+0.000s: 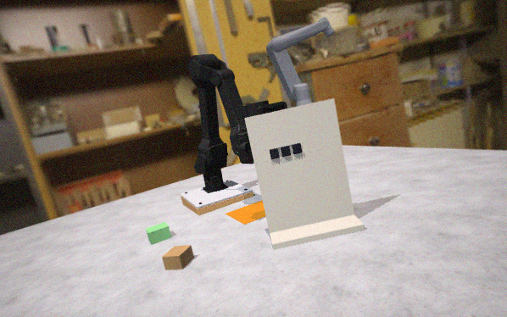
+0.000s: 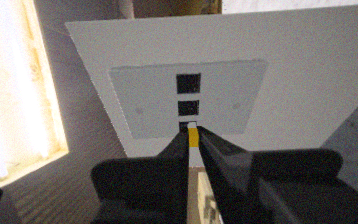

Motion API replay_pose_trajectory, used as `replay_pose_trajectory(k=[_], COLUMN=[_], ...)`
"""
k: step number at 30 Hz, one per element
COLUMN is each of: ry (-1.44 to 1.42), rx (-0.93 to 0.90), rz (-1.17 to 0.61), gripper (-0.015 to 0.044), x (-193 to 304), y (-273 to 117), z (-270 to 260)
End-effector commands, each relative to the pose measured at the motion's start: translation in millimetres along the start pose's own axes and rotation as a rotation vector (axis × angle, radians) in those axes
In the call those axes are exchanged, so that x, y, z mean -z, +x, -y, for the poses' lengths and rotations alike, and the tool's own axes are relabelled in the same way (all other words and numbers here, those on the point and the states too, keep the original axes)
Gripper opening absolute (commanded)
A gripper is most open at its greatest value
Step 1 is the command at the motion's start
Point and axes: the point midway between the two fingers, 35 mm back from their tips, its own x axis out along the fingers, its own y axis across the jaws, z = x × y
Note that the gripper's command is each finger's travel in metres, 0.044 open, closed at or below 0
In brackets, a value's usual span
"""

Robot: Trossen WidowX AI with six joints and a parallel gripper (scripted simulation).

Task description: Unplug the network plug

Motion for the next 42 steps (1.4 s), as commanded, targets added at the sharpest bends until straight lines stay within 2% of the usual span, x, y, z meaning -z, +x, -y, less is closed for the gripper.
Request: replay_pose_trajectory(k=[1, 42], ry=[0.005, 0.006], rx=[0.0, 0.003], rz=[-0.003, -0.003], gripper=[0.0, 0.0], x=[1, 9], y=[-1, -28], z=[0, 1])
